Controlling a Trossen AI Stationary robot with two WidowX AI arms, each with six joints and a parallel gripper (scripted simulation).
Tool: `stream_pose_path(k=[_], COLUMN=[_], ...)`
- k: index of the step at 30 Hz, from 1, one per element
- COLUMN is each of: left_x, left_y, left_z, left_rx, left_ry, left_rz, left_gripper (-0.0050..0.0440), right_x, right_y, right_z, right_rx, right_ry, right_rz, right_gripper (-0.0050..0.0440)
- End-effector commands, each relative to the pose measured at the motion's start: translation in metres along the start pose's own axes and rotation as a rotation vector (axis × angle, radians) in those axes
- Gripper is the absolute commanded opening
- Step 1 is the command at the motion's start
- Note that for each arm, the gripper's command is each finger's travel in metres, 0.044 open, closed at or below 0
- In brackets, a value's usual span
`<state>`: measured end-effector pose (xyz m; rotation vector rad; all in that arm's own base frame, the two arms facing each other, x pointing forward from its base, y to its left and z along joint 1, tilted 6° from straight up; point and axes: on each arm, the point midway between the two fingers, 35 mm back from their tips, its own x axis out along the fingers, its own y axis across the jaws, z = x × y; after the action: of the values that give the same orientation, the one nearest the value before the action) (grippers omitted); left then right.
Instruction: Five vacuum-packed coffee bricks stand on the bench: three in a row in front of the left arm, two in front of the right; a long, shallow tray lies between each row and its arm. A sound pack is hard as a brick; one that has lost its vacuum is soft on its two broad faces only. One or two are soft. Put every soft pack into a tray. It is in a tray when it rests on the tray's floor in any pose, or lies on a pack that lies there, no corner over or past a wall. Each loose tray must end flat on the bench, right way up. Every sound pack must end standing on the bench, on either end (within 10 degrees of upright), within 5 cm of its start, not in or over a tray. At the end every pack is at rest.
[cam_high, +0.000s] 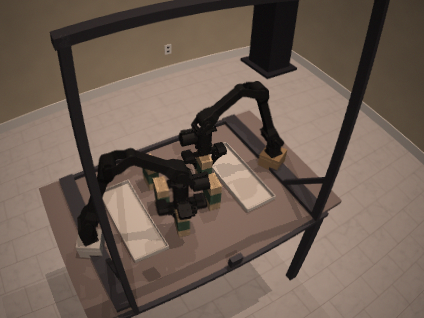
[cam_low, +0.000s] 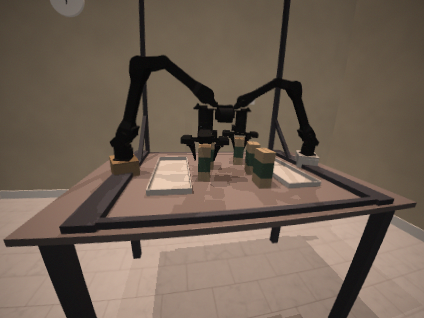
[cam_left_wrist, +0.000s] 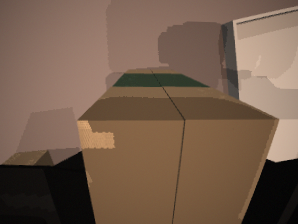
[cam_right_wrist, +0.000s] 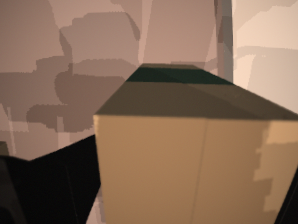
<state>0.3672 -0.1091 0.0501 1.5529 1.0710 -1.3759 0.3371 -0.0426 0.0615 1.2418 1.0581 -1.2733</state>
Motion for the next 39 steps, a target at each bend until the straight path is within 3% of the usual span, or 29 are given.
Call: stream_pose_path(k=[1,7,8,19,27,31,39], left_x=[-0.009,-0.009,-0.009,-0.009,-0.009,-0.009,-0.009], left_y=[0.004,0.004,0.004,0.004,0.004,0.004,0.004], left_z=[0.0,0.0,0.0,0.0,0.0,0.0,0.0], left_rx=[0.001,0.001,0.001,0.001,0.001,0.001,0.001], left_ry=[-0.004,-0.004,-0.004,-0.004,-0.004,-0.004,-0.004], left_rz=[0.031,0.031,0.031,0.031,0.031,0.031,0.031], left_gripper=[0.0108,0.0108,0.0358,0.0358,0.0358,0.0358,0.0358], right_x=[-0.007,-0.007,-0.007,-0.007,-0.073,-0.086,-0.086], right_y=[0.004,0.004,0.004,0.004,0.002,0.002,0.002], right_z=[0.001,0.001,0.001,0.001,0.001,0.001,0.001], right_rx=[-0.002,-0.002,-0.002,-0.002,-0.002,-0.002,-0.002], right_ry=[-0.001,-0.001,-0.001,-0.001,-0.001,0.0,0.0], right_rz=[0.024,0.024,0.024,0.024,0.024,0.024,0.024], right_gripper=[0.0363,0.0363,0.0363,0.0363,0.0363,0.0363,0.0363])
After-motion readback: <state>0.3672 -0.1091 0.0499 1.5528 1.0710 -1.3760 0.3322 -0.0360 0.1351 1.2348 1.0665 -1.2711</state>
